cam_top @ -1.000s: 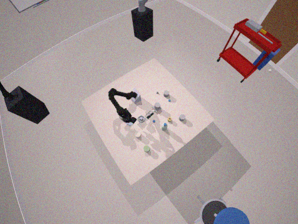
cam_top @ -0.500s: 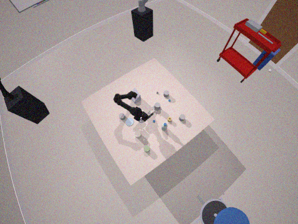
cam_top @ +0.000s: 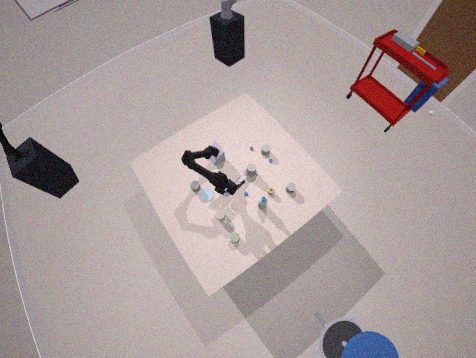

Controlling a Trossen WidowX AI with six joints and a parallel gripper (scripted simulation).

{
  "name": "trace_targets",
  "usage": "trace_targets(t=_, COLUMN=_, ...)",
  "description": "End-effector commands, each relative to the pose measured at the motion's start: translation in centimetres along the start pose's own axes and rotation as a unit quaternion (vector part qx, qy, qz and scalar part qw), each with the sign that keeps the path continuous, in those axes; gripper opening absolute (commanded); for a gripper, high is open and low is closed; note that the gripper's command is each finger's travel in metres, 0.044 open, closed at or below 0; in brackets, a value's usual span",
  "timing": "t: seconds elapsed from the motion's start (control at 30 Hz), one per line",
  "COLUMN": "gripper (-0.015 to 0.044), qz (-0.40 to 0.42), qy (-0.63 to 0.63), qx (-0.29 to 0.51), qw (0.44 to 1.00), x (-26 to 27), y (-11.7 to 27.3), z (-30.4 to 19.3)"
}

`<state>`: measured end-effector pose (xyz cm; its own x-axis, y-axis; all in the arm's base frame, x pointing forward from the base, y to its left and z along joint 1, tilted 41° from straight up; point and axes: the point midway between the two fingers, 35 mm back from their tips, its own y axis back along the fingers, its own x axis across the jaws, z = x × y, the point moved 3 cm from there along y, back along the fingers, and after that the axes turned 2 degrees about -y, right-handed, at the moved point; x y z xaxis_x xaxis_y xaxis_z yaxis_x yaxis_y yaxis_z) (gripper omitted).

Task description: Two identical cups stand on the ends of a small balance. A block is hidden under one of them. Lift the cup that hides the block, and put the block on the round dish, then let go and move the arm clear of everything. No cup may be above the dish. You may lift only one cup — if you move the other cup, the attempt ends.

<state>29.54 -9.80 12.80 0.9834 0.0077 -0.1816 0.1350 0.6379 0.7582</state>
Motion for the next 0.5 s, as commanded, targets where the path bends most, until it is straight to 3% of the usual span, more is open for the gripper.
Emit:
trace_targets(t=0.0, gripper=0.0260, qz=-0.003, qy=0.002, qx=-0.002, qw=1.000, x=0.0, y=-0.8, z=0.0)
trace_targets(t=0.47, gripper=0.0260, qz=-0.003, qy=0.002, qx=-0.002, qw=1.000, x=-0.1, y=-3.1, z=0.0)
